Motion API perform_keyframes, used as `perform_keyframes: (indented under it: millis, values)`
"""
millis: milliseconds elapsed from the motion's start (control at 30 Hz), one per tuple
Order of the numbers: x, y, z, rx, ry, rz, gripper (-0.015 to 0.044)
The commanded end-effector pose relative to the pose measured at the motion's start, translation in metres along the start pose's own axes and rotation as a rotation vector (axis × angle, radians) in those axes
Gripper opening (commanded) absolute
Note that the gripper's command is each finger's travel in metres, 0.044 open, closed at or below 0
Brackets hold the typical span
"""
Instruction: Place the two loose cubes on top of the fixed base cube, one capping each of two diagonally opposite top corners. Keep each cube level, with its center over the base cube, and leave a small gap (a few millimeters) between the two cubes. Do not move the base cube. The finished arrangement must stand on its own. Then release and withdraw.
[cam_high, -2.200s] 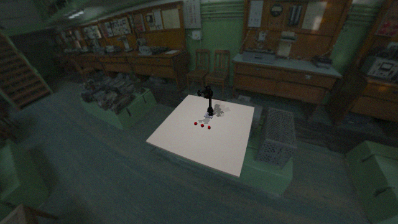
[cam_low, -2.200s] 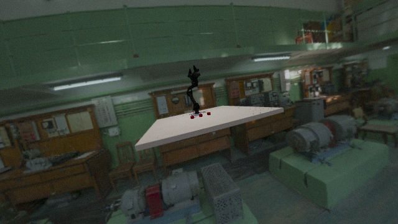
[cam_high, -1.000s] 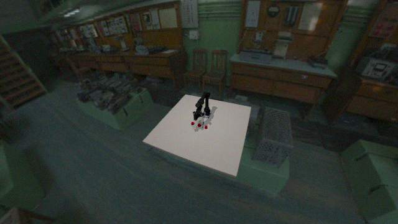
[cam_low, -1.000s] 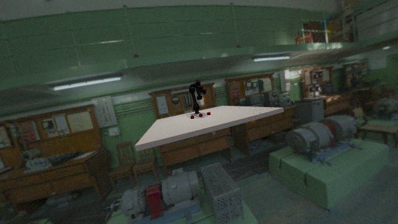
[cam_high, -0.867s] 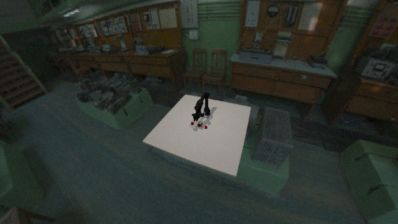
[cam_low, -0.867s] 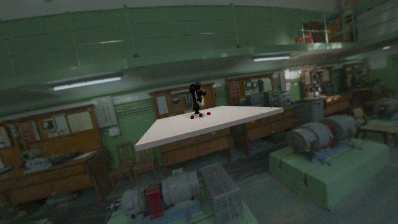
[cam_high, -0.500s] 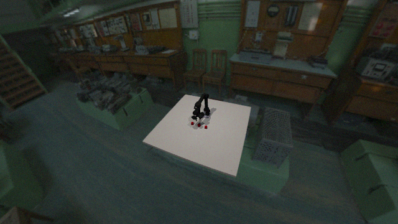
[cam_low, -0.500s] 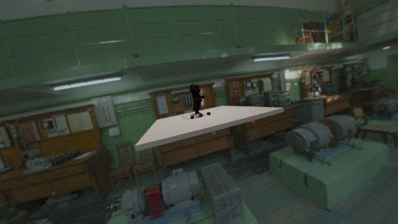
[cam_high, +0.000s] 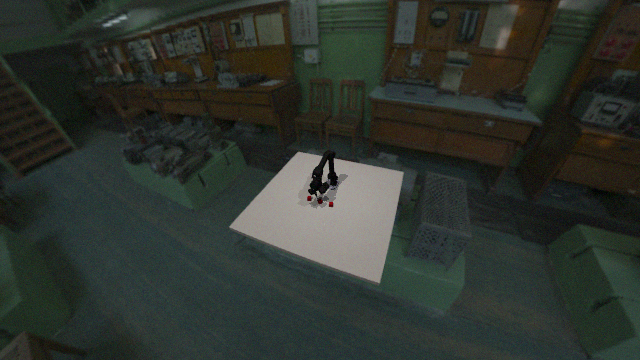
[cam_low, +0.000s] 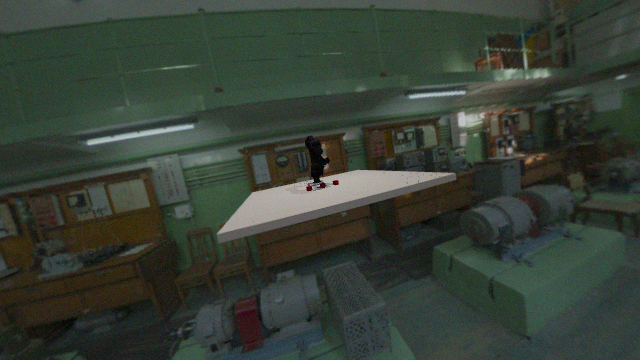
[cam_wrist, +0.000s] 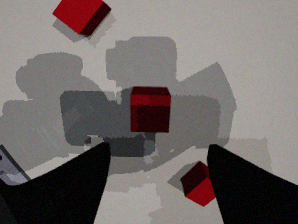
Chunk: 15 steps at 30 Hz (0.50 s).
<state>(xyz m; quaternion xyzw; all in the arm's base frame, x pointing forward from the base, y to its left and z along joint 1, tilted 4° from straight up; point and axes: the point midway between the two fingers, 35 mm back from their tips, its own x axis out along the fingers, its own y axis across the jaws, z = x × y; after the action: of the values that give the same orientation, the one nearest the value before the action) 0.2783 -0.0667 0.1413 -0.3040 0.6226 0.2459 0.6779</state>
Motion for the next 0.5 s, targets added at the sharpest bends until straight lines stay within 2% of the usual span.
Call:
perform_keyframes:
  millis: [0,467]
  values:
    - [0.03,0.004,-0.002,0.005,0.004,0.017,0.0265]
    - [0.047,0.005,-0.002,0.005,0.005,0.017,0.0265]
